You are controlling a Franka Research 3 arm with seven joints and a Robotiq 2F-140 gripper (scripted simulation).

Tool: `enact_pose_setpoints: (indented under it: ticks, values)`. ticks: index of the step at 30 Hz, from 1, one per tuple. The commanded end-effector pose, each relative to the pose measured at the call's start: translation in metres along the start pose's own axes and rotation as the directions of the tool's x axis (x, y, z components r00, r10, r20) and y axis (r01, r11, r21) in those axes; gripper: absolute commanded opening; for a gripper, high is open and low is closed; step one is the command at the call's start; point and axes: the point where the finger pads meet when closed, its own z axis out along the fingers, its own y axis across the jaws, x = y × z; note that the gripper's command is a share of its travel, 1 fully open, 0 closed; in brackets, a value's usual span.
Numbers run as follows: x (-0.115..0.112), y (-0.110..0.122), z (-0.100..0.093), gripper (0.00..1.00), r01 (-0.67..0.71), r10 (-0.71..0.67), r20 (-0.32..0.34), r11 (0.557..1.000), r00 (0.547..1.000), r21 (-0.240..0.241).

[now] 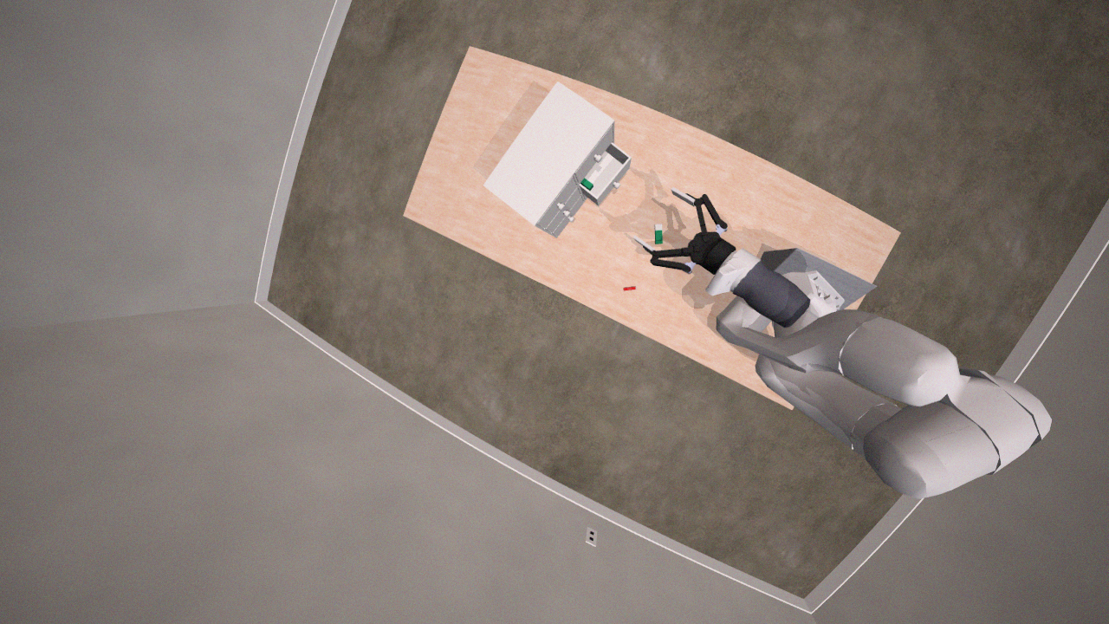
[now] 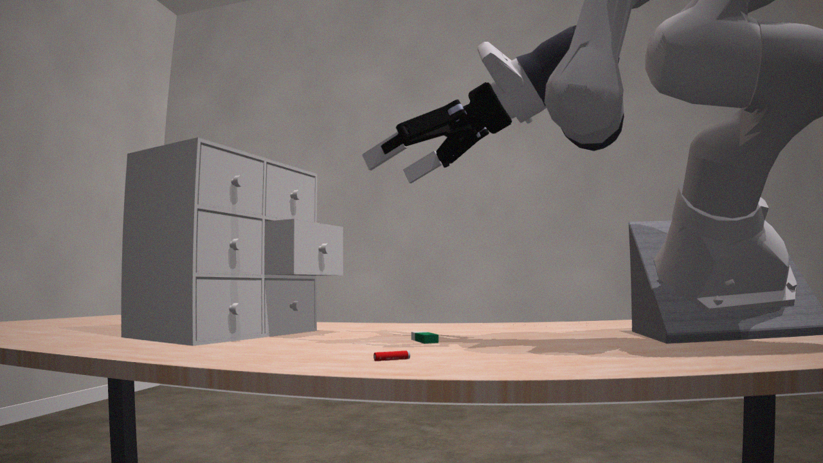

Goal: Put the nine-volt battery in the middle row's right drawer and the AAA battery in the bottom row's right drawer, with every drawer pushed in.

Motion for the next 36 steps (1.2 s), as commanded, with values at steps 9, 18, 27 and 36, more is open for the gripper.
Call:
enact_pose_setpoints:
  ticks: [9, 18, 27, 36]
  values:
    - [-0.013, -0.001, 0.003, 1.00, -0.038, 0.037, 0.205, 0.999, 0.978, 0.001]
    - [-0.007, -0.001, 0.000, 1.00, -0.038, 0.035, 0.406, 0.999, 0.913, 0.000]
    - [0.000, 0.000, -0.003, 1.00, -0.038, 0.031, 0.587, 0.999, 0.809, 0.000]
    - [0.006, 0.000, -0.006, 1.00, -0.038, 0.025, 0.757, 0.999, 0.653, 0.000]
